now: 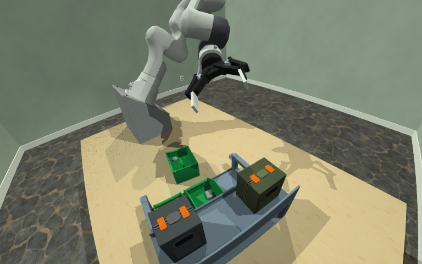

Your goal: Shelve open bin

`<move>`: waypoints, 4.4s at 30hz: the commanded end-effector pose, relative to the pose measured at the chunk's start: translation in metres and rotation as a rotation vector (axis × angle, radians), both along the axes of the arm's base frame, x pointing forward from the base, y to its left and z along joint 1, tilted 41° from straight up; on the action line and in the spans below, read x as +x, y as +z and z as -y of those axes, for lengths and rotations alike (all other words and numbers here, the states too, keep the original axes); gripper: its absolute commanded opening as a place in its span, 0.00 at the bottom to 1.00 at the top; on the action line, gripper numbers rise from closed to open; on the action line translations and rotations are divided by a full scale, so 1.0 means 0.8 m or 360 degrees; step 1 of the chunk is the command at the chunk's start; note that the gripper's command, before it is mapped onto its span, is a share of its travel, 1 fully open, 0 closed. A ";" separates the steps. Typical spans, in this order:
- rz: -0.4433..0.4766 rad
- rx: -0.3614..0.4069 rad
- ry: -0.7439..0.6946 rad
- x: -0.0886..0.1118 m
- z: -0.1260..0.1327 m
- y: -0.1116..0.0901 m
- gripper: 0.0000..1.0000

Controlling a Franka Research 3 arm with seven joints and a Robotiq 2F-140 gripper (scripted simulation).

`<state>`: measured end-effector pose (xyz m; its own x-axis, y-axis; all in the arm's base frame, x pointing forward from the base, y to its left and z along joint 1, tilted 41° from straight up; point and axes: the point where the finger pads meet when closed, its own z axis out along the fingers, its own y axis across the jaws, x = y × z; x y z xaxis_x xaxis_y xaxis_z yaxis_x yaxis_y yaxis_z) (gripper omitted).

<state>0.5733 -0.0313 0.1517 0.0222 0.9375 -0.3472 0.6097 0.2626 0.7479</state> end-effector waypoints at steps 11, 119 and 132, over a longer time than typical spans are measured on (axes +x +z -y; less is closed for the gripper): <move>0.0000 0.0000 0.0000 0.000 0.000 0.000 1.00; -0.0630 0.1041 -0.0791 -0.091 0.011 -0.174 1.00; -0.0668 0.1104 -0.0852 -0.097 0.010 -0.181 1.00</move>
